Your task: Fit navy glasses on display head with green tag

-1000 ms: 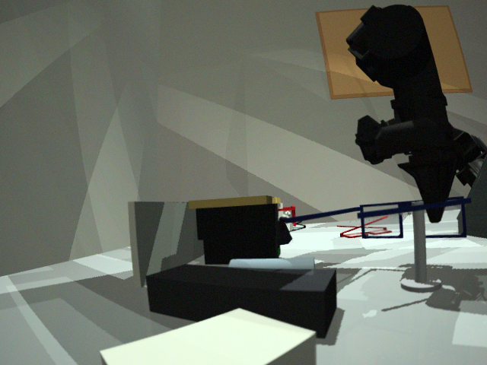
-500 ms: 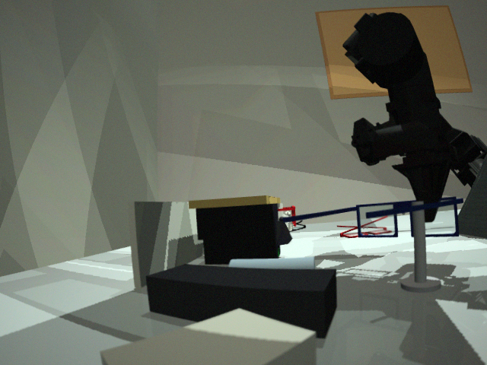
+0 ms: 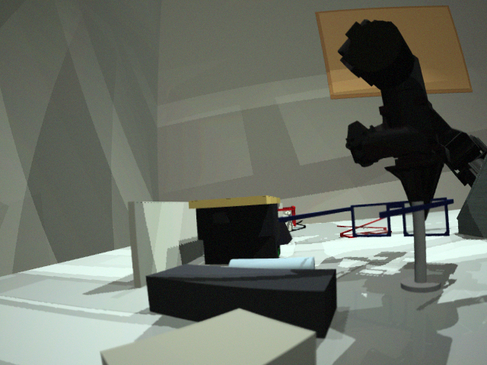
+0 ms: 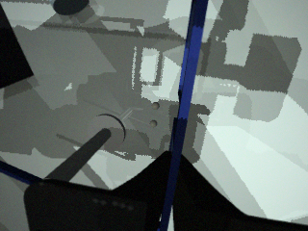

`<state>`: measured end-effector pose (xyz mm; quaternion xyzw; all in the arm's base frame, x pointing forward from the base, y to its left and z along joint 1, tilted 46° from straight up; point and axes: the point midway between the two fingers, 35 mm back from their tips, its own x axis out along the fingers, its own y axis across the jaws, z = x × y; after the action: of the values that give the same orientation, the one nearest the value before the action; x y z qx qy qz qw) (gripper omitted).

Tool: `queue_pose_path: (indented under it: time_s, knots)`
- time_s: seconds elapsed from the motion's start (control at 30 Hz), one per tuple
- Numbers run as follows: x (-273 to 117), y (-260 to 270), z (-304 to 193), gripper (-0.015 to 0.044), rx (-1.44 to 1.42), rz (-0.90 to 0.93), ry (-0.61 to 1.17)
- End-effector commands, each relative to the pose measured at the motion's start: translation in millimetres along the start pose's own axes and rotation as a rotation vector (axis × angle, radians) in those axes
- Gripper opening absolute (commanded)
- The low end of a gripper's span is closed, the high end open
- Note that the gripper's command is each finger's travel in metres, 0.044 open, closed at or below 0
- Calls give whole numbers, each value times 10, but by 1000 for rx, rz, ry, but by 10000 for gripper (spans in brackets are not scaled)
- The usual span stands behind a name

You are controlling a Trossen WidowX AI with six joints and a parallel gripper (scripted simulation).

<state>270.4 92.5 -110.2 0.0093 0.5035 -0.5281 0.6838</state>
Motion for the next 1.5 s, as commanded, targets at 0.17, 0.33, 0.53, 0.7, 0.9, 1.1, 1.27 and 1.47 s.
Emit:
queue_pose_path:
  time_s: [0.17,0.33,0.53,0.7,0.9,1.1,1.27,1.47]
  knots:
    - [-10,-22,106,0,5,5,-4]
    - [-10,-30,145,0,5,4,-4]
    - [-10,-33,171,0,5,4,-4]
    - [-10,-35,186,0,5,4,-4]
    - [-10,-34,161,0,5,4,-4]
    - [-10,-34,161,0,5,4,-4]
    - [-10,-34,152,0,5,4,-4]
    - [-10,-33,101,0,5,5,-4]
